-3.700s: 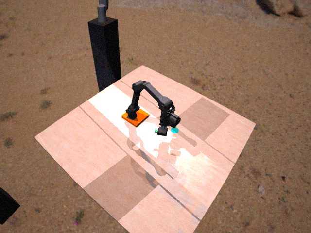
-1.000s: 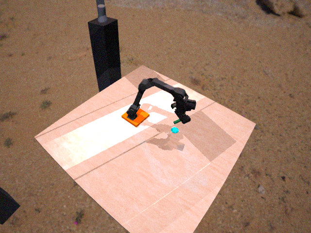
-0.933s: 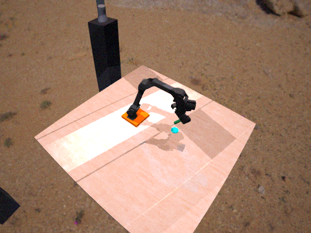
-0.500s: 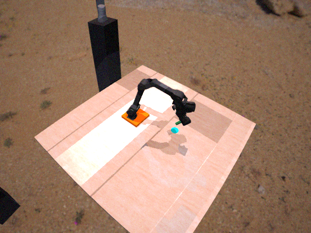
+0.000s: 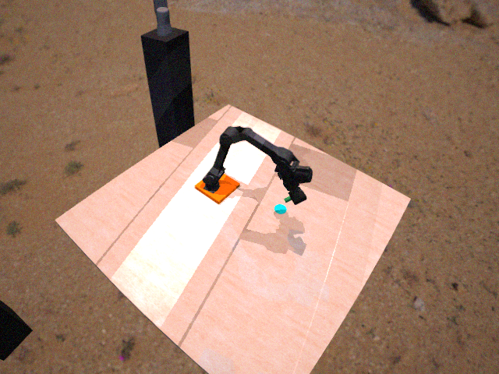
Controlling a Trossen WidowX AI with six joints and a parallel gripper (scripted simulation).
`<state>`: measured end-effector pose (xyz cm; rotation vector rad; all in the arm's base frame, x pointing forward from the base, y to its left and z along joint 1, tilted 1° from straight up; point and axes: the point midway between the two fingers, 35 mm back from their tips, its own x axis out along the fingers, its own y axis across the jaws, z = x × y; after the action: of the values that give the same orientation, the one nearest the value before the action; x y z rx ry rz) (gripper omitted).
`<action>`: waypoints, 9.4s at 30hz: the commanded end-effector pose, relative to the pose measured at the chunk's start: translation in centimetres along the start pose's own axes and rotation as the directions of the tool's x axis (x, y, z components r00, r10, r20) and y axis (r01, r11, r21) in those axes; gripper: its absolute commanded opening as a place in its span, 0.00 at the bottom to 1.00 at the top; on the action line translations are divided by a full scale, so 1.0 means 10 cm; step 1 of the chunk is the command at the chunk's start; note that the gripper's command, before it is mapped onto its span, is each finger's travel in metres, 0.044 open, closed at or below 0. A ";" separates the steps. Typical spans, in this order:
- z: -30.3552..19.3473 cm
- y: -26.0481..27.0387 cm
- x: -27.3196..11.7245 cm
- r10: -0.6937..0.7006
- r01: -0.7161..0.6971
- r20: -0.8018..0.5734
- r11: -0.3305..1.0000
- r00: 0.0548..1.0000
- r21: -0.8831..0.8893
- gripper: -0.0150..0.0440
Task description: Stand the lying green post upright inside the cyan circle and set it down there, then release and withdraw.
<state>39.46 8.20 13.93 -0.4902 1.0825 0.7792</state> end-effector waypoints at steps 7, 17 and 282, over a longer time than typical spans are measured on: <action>0.01 -0.05 0.05 0.003 -0.005 0.073 0.999 0.997 0.032 0.29; 0.03 -0.10 0.08 0.001 -0.009 0.143 0.999 0.990 0.052 0.29; -0.88 0.19 0.38 0.164 -0.042 0.870 0.986 0.464 -0.164 0.93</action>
<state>33.39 4.61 5.42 -0.0382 0.0651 1.0404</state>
